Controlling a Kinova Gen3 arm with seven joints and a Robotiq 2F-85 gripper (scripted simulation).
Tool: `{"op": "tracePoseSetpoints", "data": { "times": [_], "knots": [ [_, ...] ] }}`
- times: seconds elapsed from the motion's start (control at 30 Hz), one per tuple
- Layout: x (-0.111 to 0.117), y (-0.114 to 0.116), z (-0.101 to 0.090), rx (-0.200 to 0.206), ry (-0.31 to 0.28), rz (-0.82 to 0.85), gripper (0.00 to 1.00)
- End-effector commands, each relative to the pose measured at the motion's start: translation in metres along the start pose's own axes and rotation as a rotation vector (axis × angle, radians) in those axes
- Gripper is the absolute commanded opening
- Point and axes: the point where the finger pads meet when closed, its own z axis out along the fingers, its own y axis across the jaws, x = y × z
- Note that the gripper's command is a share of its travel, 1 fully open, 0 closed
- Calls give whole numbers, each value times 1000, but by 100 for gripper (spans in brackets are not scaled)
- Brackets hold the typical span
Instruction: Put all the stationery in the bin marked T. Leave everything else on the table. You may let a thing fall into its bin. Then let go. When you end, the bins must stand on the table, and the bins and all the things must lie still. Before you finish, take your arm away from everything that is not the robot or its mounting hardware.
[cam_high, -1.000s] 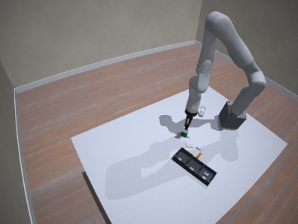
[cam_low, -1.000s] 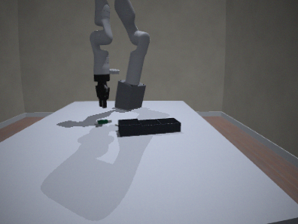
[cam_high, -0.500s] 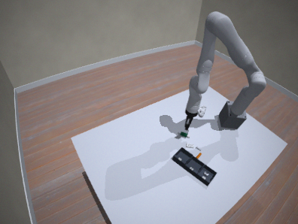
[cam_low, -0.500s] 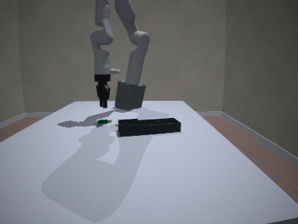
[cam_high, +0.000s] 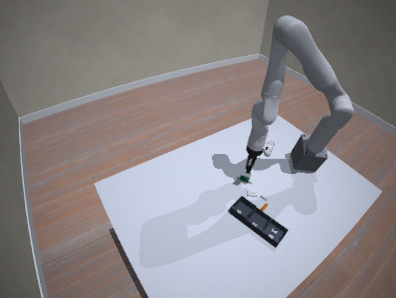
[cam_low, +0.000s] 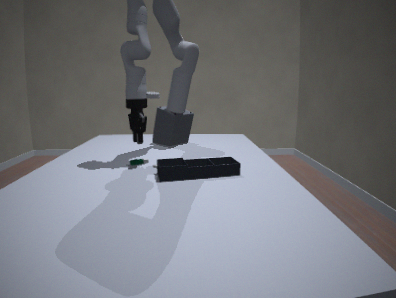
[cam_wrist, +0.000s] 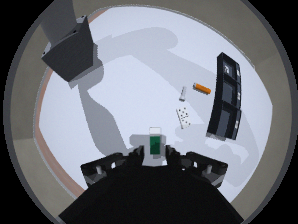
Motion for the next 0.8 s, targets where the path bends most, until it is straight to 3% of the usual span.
{"op": "tracePoseSetpoints", "data": {
  "times": [0.0,0.5,0.77],
  "knots": [
    [0,0,0,0,-1,0,38],
    [0,0,0,0,-1,0,38],
    [1,0,24,0,-1,0,38]
  ]
}}
